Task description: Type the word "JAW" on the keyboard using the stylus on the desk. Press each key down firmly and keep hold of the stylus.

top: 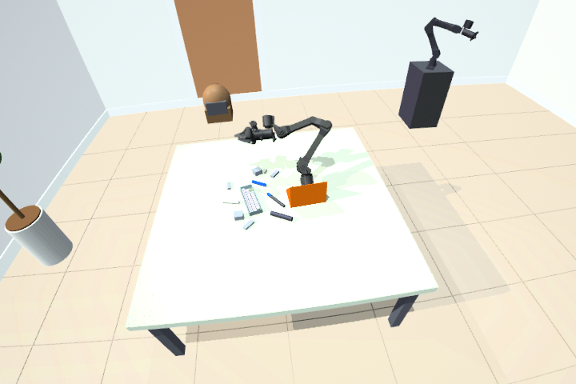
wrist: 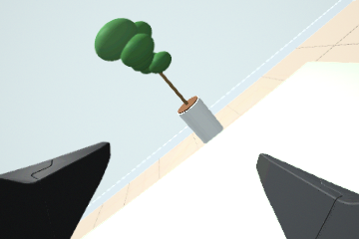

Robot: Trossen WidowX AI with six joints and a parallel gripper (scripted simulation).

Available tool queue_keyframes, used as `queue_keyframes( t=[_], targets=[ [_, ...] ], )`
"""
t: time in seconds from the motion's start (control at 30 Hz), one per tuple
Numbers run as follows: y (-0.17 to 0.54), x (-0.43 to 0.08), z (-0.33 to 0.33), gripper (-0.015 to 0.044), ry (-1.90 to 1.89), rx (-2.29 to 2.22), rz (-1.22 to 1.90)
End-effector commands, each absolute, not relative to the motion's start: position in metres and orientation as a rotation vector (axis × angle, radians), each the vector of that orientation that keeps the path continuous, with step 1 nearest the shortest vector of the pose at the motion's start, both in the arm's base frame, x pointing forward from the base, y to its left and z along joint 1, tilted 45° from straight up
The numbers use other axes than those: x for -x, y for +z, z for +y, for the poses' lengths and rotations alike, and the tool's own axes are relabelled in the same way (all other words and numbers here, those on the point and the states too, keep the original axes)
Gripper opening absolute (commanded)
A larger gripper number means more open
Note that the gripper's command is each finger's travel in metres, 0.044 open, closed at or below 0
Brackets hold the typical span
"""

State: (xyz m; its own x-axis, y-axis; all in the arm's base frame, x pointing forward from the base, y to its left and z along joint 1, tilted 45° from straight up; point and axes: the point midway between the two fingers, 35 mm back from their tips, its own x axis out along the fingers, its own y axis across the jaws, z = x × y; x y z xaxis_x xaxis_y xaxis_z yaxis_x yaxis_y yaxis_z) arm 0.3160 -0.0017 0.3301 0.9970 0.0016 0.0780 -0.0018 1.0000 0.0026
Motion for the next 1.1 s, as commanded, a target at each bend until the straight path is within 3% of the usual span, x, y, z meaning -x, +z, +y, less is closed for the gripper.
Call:
queue_keyframes(
  t=[0.0, 0.27, 0.53, 0.83, 1.07],
  targets=[
    [0.328, -0.318, -0.001, 0.0414, 0.002, -0.005, -0.066],
    [0.217, -0.37, 0.032, 0.0204, -0.038, -0.038, 0.446],
    [0.1, -0.369, 0.065, 0.0, -0.15, 0.121, 0.944],
    [0.006, -0.327, 0.085, 0.0, -0.313, 0.54, 1.352],
    [-0.024, -0.303, 0.089, 0.0, -0.389, 0.825, 1.469]
  ],
)
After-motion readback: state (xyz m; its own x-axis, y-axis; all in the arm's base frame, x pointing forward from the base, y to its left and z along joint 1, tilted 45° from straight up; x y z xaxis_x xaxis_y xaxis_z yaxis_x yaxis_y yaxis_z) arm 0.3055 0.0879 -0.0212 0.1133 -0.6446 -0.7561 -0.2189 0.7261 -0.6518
